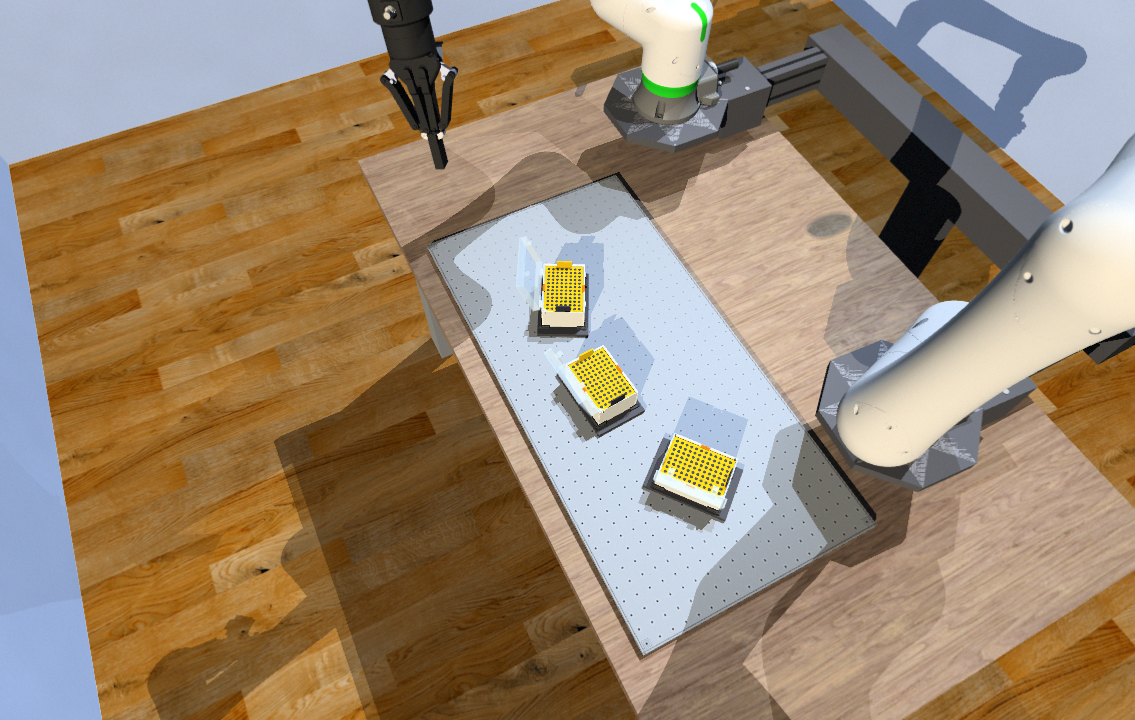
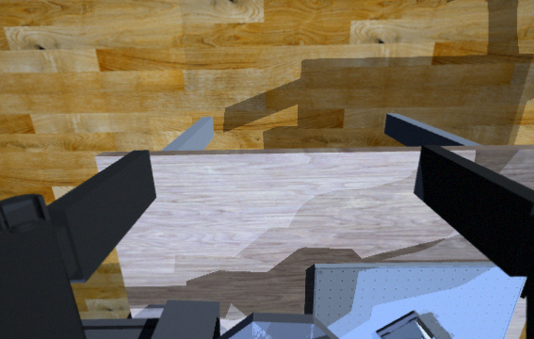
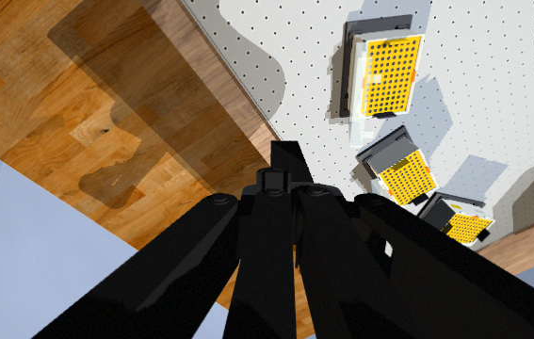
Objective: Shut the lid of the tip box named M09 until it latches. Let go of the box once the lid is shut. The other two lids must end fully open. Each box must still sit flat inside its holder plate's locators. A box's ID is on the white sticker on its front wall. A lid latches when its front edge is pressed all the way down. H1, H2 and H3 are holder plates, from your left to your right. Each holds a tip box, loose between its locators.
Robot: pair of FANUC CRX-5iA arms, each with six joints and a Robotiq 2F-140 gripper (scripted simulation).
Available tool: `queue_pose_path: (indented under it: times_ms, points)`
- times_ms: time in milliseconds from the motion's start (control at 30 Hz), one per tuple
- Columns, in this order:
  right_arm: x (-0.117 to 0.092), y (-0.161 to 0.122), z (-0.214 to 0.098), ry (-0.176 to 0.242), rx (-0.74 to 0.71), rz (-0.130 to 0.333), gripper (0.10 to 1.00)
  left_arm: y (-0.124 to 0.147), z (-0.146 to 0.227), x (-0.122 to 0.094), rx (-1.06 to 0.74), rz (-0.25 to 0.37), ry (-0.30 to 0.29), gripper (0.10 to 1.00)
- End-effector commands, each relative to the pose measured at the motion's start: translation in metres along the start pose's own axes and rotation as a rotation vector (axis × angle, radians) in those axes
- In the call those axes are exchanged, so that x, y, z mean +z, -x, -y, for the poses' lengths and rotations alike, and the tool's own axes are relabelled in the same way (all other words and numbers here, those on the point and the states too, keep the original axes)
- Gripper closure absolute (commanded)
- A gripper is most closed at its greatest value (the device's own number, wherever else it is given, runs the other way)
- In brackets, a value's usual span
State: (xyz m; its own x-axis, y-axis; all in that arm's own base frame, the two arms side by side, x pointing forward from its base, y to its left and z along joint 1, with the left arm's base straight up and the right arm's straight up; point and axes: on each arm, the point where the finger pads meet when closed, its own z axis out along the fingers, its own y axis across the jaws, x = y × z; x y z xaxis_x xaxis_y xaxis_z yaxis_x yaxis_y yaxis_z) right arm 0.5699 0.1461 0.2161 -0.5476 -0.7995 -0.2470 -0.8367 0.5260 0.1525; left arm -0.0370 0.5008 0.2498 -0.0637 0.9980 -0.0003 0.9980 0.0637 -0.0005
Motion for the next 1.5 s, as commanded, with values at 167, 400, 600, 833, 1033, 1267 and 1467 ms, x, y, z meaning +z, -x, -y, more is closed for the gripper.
queue_pose_path:
  times_ms: [167, 400, 600, 833, 1033, 1267, 1467]
  points:
    - [-0.01, -0.014, 0.002, -0.015, -0.228, -0.023, 0.999, 0.0, 0.0, -0.001, 0.0, -0.002, 0.0, 0.098]
    - [-0.021, -0.031, 0.005, -0.023, -0.459, -0.055, 0.999, 0.0, 0.0, -0.001, 0.0, -0.002, 0.0, 0.098]
    - [-0.028, -0.041, 0.006, -0.024, -0.591, -0.075, 0.999, 0.0, 0.0, -0.001, 0.0, -0.002, 0.0, 0.098]
    - [-0.036, -0.055, 0.007, -0.02, -0.821, -0.11, 0.999, 0.0, 0.0, -0.001, 0.0, -0.002, 0.0, 0.098]
    - [-0.044, -0.066, 0.008, -0.011, -1.019, -0.142, 0.999, 0.0, 0.0, -0.001, 0.0, -0.002, 0.0, 0.098]
    - [-0.055, -0.082, 0.009, 0.002, -1.183, -0.169, 0.999, 0.0, 0.0, -0.001, 0.0, -0.002, 0.0, 0.098]
    - [-0.063, -0.093, 0.009, 0.023, -1.379, -0.202, 0.999, 0.0, 0.0, -0.001, 0.0, -0.002, 0.0, 0.098]
